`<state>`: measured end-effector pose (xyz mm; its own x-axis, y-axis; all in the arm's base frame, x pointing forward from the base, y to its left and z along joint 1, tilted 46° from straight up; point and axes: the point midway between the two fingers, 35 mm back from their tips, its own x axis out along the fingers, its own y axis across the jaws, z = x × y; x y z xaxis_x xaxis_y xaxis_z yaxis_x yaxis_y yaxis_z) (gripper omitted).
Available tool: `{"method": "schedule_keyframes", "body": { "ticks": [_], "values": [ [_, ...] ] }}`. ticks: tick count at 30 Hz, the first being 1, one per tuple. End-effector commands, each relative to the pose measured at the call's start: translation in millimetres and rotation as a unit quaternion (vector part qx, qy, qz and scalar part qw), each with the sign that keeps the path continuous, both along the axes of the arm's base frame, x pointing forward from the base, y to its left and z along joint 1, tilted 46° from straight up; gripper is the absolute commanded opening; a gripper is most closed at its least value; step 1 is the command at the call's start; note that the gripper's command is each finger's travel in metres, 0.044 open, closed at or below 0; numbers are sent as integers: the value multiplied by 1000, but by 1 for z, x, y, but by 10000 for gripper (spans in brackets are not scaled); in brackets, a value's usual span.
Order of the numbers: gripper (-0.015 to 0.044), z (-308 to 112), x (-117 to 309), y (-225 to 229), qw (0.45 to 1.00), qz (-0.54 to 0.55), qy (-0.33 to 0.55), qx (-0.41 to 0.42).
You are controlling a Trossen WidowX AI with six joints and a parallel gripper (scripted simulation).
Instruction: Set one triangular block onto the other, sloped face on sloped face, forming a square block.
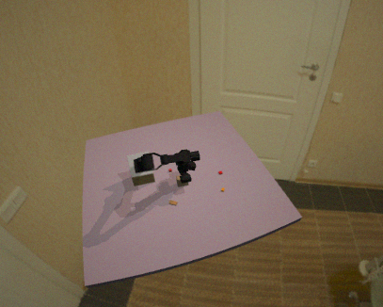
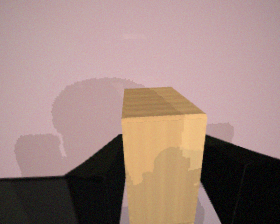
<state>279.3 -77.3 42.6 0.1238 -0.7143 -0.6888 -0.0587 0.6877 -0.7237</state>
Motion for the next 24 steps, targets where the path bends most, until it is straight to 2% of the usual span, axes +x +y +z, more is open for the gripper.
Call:
{"method": "schedule_keyframes", "body": {
  "ticks": [1,3,20,24],
  "values": [
    [0,0,0,0,1000,1,1,-1],
    [0,0,-1,0,1000,2,3,-3],
    [440,0,0,0,1000,0,0,0],
    [440,0,0,0,1000,0,0,0]
  ]
}}
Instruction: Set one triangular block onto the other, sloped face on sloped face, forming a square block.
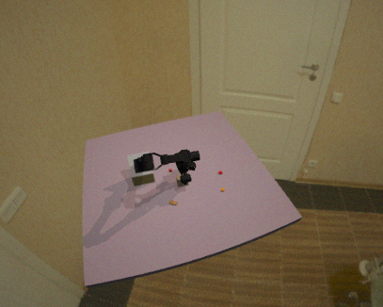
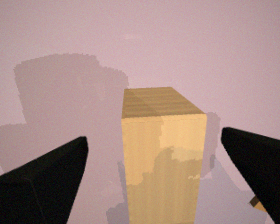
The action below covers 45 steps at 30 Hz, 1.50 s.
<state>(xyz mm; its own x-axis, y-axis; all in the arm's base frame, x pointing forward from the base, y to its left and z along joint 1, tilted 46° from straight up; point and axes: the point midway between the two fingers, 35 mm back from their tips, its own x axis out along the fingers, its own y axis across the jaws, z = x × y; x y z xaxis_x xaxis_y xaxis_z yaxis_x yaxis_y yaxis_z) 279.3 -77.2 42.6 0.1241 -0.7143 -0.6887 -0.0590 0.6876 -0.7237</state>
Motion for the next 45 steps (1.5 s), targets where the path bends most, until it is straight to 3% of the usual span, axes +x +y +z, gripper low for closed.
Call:
{"method": "schedule_keyframes", "body": {
  "ticks": [1,5,12,45],
  "values": [
    [440,0,0,0,1000,0,0,0],
    [440,12,1,16,1000,1,0,4],
    [440,75,-13,79,1000,0,1,3],
    [440,69,-11,77,1000,8,2,2]
  ]
}}
